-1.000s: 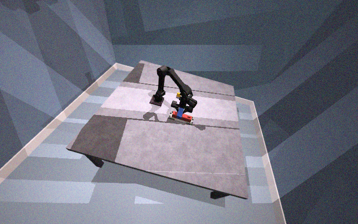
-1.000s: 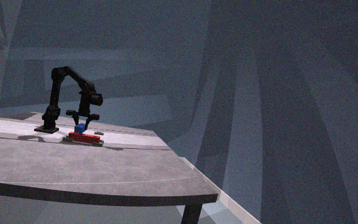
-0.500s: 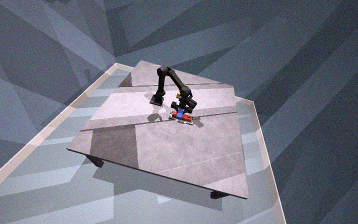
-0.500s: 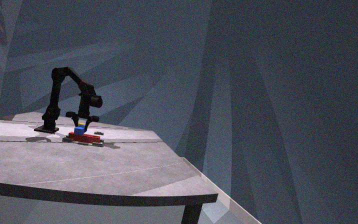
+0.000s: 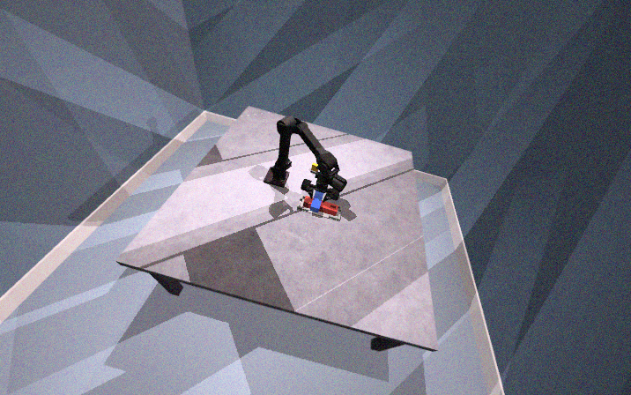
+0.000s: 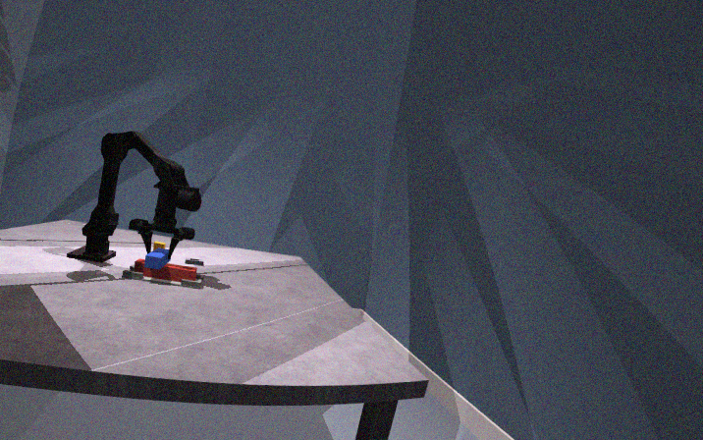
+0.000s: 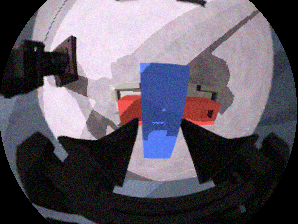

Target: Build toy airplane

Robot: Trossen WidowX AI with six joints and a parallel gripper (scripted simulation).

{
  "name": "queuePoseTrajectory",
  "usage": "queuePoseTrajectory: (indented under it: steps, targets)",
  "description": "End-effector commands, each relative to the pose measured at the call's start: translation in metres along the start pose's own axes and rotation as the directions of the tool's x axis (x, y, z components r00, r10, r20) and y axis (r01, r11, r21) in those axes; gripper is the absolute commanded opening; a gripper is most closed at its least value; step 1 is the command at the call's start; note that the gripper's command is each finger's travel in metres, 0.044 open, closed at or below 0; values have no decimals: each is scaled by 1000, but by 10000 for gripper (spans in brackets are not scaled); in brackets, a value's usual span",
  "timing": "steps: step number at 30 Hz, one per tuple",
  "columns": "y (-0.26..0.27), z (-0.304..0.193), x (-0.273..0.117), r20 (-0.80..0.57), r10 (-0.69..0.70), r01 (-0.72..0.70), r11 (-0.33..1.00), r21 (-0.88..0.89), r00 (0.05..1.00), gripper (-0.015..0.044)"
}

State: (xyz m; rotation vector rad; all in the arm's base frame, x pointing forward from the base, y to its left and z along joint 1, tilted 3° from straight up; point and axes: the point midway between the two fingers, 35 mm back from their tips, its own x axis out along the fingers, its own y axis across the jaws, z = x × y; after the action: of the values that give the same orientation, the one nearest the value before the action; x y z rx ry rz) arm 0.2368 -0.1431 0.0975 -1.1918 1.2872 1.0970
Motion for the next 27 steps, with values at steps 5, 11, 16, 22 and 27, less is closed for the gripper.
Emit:
queuePoseTrajectory:
  steps: [5, 11, 16, 22, 27]
  targets:
    - [0, 0, 0, 0, -1, 1, 1000, 0, 1000, 440]
    - [-1, -1, -8, 0, -1, 1, 1000, 0, 1000, 440]
    - [-2, -1, -68, 0, -5, 5, 1000, -3, 1000, 440]
    - [-2, -1, -86, 0, -6, 6, 1000, -3, 1000, 440]
    - [-2, -1, -85, 0, -6, 5, 944, 331, 1000, 440]
